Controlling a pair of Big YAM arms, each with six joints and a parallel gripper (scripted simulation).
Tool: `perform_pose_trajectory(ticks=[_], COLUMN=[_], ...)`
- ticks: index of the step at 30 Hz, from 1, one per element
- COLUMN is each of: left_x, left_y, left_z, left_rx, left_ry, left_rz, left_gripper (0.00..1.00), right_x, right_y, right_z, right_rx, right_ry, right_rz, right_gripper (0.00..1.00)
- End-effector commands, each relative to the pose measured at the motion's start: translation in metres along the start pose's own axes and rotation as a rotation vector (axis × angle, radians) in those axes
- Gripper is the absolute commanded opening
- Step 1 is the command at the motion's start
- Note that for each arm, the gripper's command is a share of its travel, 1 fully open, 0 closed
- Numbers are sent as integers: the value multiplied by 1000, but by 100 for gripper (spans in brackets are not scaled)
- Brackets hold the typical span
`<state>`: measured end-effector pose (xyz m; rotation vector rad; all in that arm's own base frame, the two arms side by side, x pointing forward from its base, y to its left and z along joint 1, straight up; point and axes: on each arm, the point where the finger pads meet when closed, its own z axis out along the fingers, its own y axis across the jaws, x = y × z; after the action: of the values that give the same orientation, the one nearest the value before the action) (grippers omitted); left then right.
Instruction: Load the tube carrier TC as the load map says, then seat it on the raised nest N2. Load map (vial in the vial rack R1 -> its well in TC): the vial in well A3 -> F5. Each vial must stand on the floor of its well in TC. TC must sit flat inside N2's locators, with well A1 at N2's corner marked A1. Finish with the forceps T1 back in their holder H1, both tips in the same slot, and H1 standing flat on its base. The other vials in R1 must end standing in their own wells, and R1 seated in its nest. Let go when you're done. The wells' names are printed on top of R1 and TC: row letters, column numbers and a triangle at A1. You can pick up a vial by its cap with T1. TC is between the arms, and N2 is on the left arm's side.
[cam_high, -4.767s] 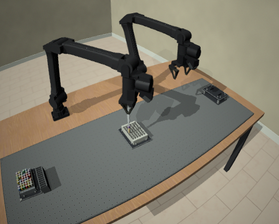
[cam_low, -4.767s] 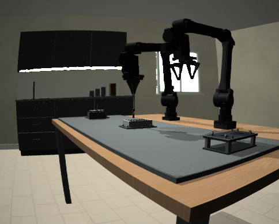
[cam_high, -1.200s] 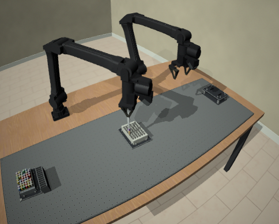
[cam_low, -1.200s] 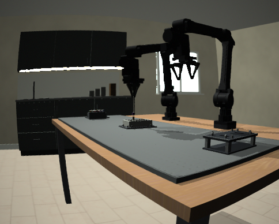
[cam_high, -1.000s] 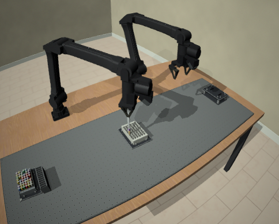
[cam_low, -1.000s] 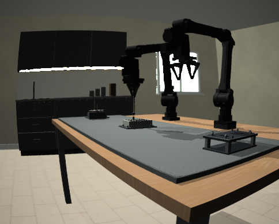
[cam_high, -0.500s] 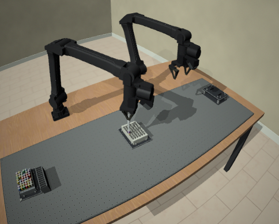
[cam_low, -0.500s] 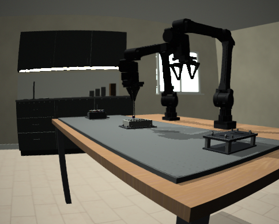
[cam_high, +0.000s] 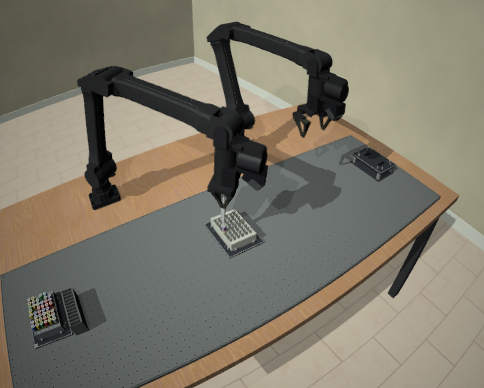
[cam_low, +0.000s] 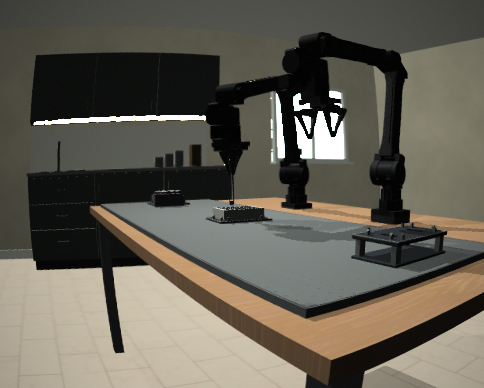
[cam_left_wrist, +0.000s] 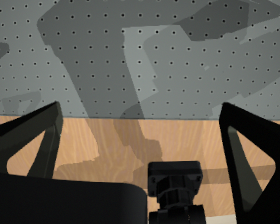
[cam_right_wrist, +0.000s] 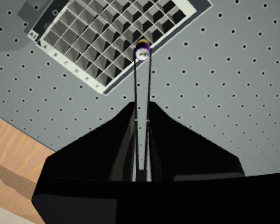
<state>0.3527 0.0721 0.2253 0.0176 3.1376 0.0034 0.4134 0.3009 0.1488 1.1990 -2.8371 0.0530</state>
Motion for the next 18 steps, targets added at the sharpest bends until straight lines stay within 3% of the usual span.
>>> perform_pose_trajectory(ticks=[1,18], left_x=[-8,-8], left_y=[0,0], left_z=[-14,-14], left_rx=[-6,-6], left_ry=[-31,-31], left_rz=[15,15], left_gripper=[100,100], right_x=[-8,-19], right_y=[-4,-6], right_z=[4,-10], right_rx=[1,6], right_ry=[0,-33], right_rz=[17,16], right_gripper=[9,9])
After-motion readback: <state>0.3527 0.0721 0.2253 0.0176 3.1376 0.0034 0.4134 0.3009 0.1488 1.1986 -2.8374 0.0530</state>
